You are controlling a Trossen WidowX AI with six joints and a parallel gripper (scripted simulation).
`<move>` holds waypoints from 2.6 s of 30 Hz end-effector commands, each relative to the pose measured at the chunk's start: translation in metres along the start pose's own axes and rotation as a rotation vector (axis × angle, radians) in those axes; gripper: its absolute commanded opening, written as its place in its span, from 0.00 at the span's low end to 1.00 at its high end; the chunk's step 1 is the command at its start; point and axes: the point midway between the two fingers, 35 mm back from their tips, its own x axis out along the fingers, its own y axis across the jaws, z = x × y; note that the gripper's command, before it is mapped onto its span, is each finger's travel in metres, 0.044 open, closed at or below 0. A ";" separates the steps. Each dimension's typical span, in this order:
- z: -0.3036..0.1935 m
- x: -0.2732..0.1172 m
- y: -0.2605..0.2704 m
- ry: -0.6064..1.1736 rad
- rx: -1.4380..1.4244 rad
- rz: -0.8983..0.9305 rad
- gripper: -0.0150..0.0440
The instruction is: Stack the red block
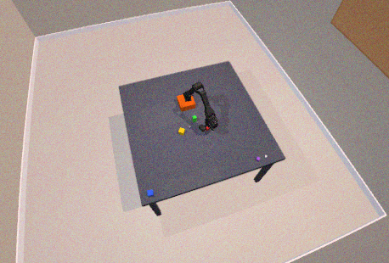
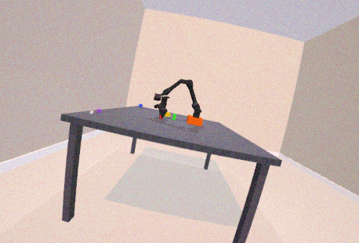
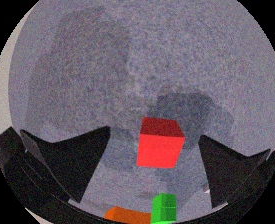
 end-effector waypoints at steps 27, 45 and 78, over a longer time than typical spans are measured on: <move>-0.002 0.003 -0.001 0.009 -0.002 -0.005 0.47; -0.001 -0.048 0.000 0.008 -0.002 -0.005 0.25; -0.047 -0.123 -0.023 0.012 -0.002 -0.007 0.25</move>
